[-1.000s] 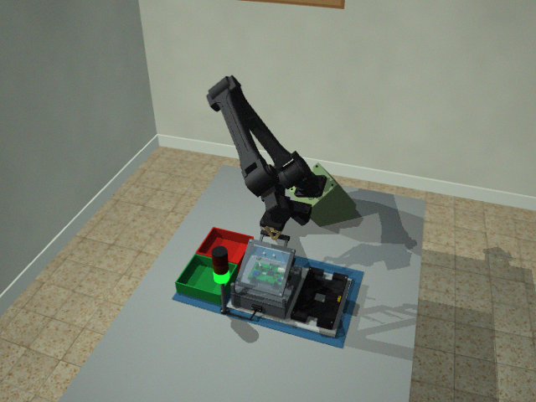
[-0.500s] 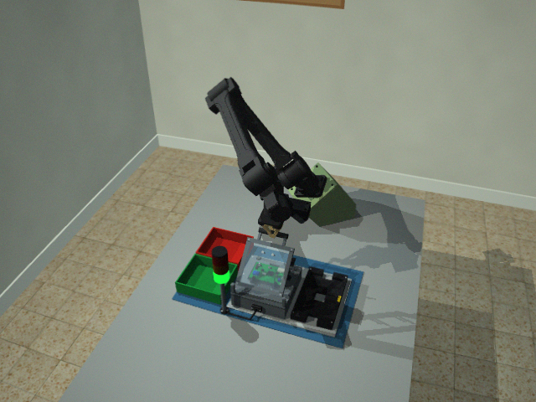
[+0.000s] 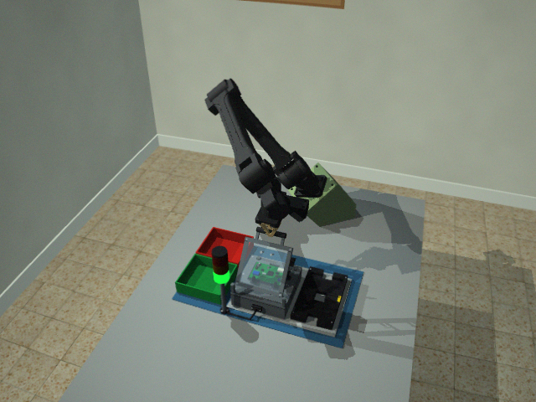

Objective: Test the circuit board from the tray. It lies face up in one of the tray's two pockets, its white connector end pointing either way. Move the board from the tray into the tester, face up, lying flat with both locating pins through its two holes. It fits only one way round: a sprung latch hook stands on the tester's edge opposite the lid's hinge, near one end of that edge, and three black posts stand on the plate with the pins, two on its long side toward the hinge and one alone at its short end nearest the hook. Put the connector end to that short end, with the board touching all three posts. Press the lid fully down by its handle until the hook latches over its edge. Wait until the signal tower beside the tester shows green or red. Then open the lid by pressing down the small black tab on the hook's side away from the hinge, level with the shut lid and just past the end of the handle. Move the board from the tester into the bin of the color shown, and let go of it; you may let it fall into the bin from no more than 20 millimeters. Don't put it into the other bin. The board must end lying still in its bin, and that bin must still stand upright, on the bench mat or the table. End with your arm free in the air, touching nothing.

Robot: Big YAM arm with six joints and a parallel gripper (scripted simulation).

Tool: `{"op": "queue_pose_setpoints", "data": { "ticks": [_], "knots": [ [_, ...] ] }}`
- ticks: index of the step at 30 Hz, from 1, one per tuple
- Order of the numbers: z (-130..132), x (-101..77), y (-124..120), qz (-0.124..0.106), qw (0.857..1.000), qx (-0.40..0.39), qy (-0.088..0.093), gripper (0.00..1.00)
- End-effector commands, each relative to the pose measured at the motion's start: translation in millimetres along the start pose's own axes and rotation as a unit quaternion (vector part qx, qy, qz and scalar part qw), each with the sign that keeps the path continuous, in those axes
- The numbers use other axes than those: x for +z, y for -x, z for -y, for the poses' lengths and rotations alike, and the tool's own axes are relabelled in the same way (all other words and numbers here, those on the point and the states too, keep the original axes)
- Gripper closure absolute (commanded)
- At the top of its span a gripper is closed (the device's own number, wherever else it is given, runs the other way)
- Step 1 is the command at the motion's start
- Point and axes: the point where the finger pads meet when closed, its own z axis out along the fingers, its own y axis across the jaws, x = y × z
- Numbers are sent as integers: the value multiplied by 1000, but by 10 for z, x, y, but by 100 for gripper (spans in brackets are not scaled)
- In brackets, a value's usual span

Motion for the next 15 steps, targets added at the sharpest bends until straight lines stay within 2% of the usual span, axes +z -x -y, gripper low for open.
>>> {"op": "queue_pose_setpoints", "data": {
  "ticks": [1, 6, 15],
  "knots": [
    [571, -420, 36, 20, 998, 17, -65, 100],
    [671, -398, -60, 14, 998, 29, -58, 100],
    [914, -494, -75, 14, 998, 29, -58, 100]
  ]
}}
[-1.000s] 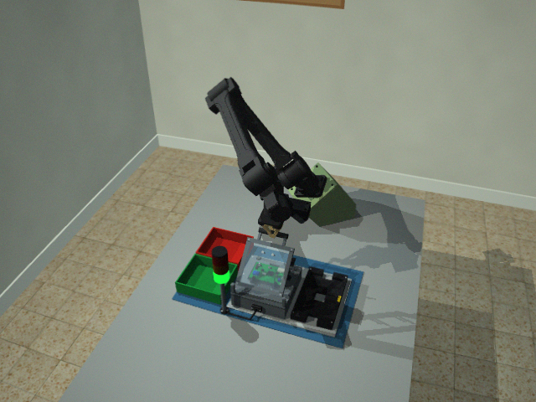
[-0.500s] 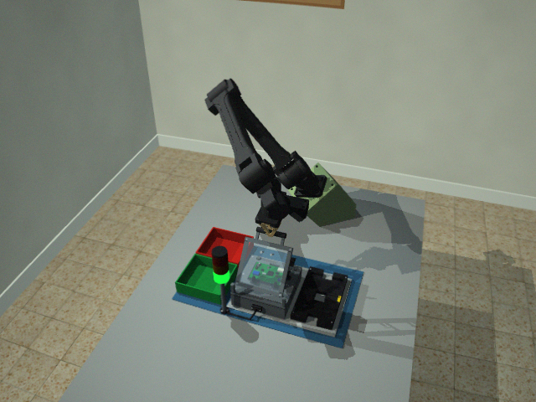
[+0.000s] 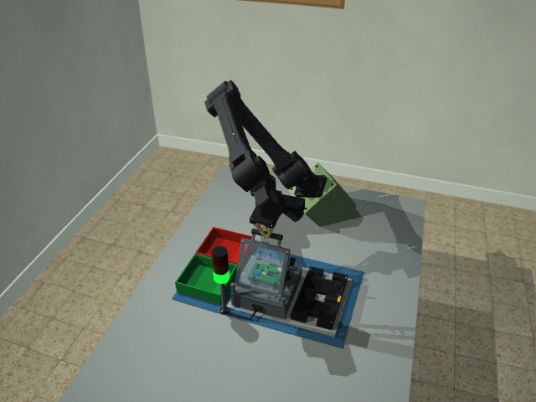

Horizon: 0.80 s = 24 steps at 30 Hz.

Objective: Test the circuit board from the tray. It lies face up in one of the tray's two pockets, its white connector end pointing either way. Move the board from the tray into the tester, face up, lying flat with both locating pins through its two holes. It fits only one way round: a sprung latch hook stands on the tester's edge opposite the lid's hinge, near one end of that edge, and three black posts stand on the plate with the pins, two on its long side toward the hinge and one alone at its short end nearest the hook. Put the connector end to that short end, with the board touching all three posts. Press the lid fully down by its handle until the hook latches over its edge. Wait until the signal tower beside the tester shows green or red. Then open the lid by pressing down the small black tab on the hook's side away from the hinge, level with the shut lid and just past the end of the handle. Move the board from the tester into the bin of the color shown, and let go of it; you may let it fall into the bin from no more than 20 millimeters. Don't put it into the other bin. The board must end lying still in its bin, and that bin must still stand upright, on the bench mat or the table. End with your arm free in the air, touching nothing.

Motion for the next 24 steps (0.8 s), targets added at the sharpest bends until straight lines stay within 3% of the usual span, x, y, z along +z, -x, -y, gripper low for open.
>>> {"op": "queue_pose_setpoints", "data": {
  "ticks": [1, 24],
  "knots": [
    [586, -196, -52, 3, 999, 23, -46, 100],
    [1014, -256, -68, 2, 999, 22, -47, 100]
  ]
}}
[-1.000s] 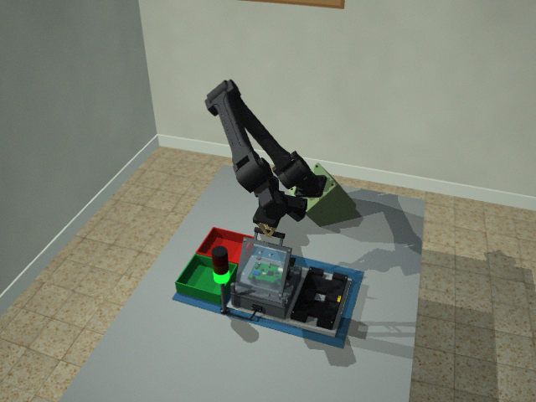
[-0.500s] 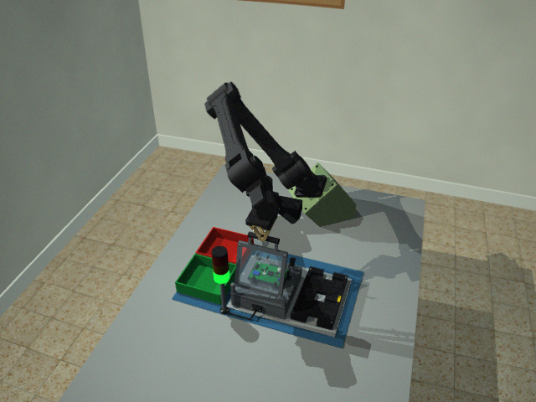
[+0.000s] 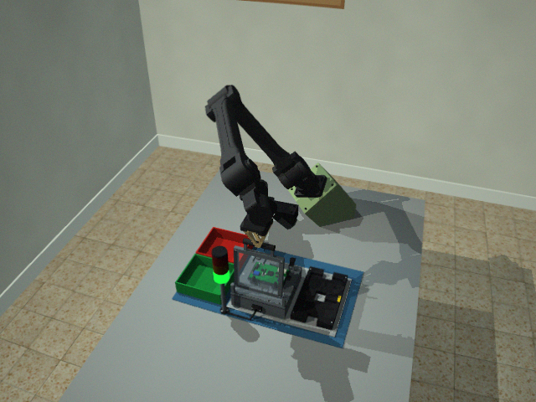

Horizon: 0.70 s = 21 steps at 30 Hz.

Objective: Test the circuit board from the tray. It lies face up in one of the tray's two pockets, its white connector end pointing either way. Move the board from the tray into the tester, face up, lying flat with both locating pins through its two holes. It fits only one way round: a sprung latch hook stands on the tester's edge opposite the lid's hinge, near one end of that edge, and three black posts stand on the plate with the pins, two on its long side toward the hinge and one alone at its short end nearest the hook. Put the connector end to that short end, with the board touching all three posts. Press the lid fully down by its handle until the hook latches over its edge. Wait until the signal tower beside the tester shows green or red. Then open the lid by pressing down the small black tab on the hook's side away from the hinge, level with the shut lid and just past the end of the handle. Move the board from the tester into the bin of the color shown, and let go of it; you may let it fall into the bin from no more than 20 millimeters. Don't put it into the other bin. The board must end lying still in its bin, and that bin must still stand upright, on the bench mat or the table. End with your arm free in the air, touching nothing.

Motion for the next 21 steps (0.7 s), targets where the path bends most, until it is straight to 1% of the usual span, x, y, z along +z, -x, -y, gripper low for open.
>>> {"op": "queue_pose_setpoints", "data": {
  "ticks": [1, 12, 21],
  "knots": [
    [379, 6, -58, -5, 1000, 19, -19, 100],
    [530, 19, -63, -6, 1000, 19, -20, 100],
    [587, 27, -66, -6, 1000, 19, -20, 100]
  ]
}}
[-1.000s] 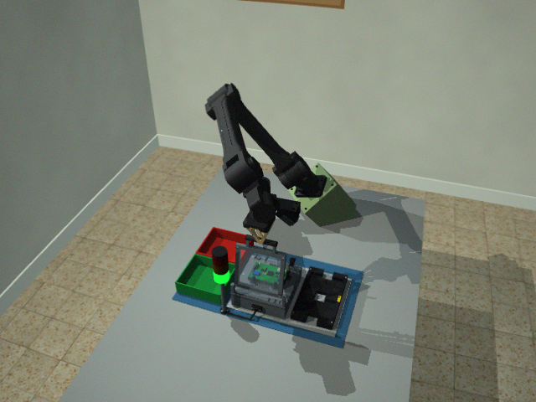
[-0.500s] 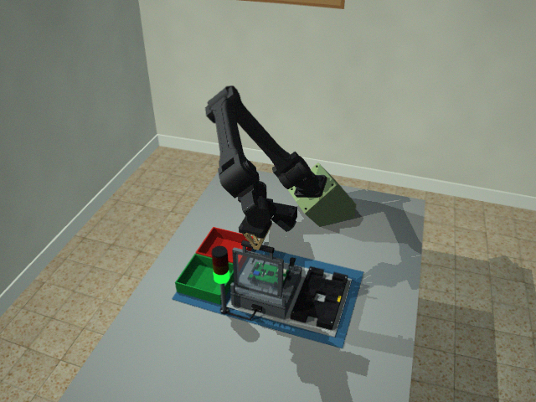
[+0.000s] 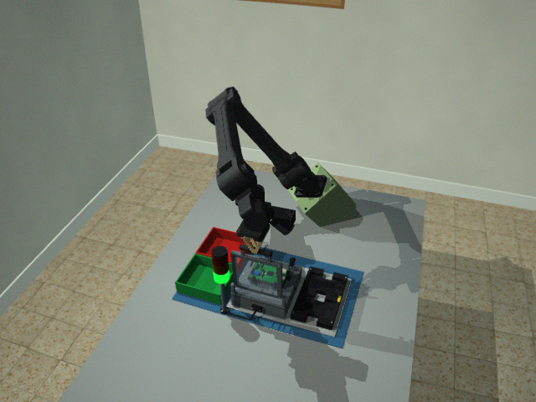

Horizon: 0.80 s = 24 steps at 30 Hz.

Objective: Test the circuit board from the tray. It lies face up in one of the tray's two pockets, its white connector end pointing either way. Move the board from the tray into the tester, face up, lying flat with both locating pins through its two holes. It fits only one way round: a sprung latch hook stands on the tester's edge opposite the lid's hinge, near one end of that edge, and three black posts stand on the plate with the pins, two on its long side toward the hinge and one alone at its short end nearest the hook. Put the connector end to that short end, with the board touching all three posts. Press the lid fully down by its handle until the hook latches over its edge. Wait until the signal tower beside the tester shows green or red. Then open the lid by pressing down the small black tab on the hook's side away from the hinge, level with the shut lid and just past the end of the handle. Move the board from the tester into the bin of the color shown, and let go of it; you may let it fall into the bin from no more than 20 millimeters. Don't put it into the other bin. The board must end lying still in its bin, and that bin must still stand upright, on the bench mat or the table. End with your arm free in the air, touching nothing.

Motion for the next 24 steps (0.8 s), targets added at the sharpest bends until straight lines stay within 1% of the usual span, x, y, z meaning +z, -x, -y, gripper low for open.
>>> {"op": "queue_pose_setpoints", "data": {
  "ticks": [1, 24],
  "knots": [
    [335, 40, -64, -6, 1000, 19, -16, 100],
    [370, 45, -66, -6, 1000, 19, -16, 100]
  ]
}}
